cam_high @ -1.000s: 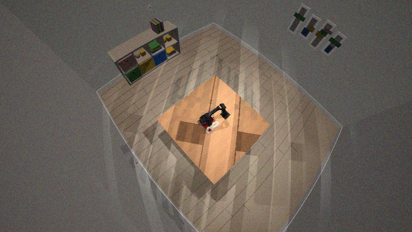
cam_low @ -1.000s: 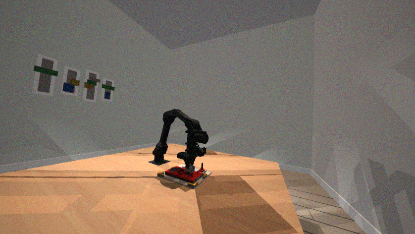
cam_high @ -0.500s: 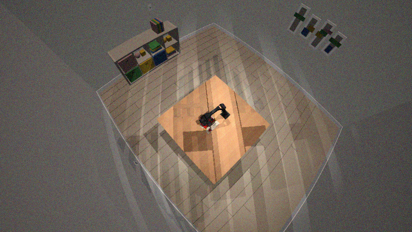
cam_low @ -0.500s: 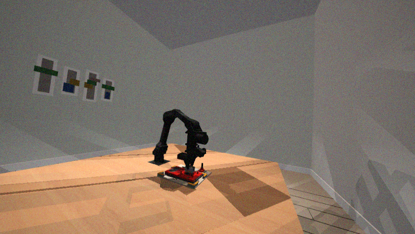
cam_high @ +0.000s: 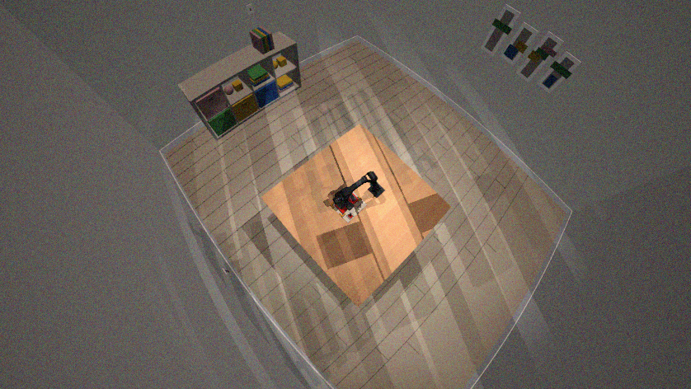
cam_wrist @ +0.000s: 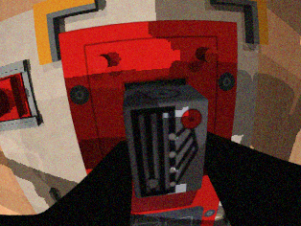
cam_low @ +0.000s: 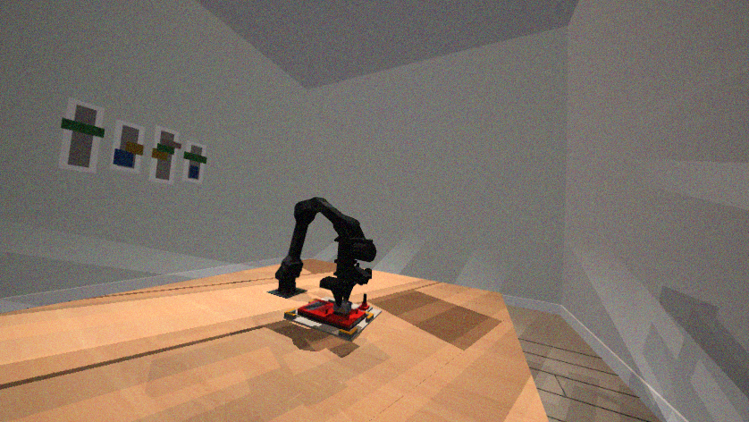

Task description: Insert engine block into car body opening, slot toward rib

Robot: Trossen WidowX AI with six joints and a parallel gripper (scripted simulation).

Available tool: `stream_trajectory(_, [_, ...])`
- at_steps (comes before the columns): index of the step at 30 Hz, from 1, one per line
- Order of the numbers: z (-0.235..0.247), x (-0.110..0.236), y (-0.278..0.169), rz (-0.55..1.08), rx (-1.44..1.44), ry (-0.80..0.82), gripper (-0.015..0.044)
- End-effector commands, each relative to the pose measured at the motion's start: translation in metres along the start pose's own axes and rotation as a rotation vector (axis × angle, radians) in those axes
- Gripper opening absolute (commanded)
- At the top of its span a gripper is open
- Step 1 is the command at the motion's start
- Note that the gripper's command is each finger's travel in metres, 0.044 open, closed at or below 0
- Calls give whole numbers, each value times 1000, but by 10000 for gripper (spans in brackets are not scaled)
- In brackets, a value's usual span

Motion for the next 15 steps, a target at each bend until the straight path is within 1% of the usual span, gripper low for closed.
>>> stream_trajectory(1, [0,-1,0,0,-4,0,159])
stream_trajectory(15, [0,-5,0,0,-2,0,159])
Point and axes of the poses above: the point midway between the two fingers, 35 mm back from their tips, its own x axis back along the fingers, its own z axis across the jaws, y = z × x, the point moved 10 cm from there along x, back along the fingers, and after that the axes turned 5 degrees about x, right-handed, at the moved point
